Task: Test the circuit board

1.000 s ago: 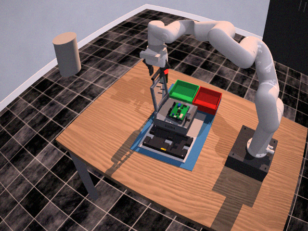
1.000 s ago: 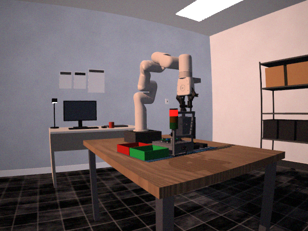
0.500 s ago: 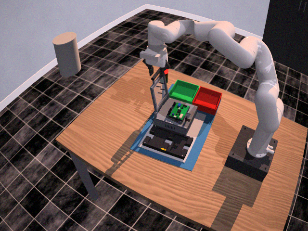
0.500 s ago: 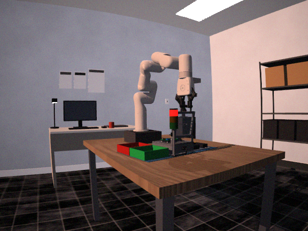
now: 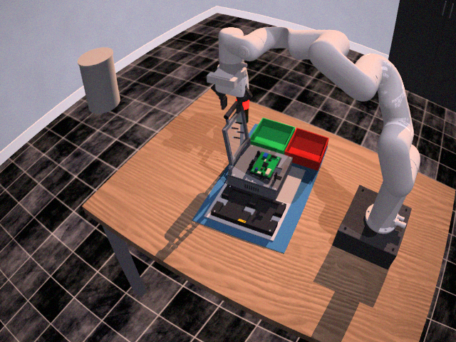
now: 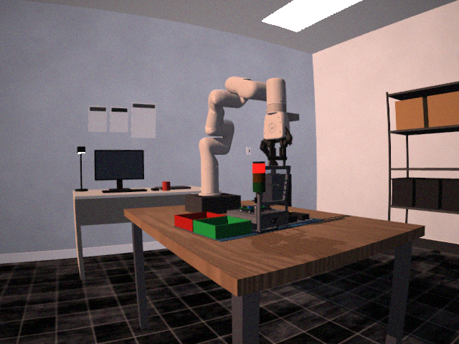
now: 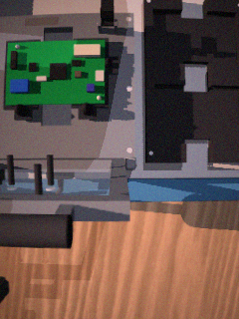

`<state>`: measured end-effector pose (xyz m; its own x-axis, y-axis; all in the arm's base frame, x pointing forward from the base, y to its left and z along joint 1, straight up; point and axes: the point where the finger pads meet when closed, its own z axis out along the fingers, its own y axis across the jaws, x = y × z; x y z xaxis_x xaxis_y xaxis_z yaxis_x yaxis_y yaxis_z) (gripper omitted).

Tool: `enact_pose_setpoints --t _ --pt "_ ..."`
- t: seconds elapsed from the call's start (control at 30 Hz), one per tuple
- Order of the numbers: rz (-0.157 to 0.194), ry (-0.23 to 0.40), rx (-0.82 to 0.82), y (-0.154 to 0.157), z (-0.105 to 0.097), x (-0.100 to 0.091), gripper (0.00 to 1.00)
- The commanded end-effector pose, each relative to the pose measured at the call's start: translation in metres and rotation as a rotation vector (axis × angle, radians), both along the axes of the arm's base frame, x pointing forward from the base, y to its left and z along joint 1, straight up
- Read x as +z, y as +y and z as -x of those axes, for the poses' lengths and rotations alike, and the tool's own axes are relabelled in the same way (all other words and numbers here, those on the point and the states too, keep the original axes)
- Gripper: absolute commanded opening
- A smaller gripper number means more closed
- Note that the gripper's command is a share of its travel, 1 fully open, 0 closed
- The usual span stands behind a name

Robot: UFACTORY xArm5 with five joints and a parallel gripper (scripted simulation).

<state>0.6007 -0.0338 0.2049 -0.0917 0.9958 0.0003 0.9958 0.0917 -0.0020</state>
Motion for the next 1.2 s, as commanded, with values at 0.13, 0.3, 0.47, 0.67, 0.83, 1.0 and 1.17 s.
enact_pose_setpoints --t 0.13,0.3,0.47,0.67,0.83,1.0,1.17 --pt "0.000 -0.005 0.000 0.000 -0.001 0.024 0.52" --pt "0.000 -0.005 0.000 0.000 -0.001 0.039 0.52" --pt "0.000 -0.005 0.000 0.000 -0.001 0.044 0.52" --pt "0.000 -0.005 0.000 0.000 -0.001 0.044 1.00" --pt "0.000 -0.005 0.000 0.000 -0.001 0.044 1.00" --pt "0.000 -0.005 0.000 0.000 0.000 0.044 1.00" --pt "0.000 -0.005 0.000 -0.001 0.007 0.044 1.00"
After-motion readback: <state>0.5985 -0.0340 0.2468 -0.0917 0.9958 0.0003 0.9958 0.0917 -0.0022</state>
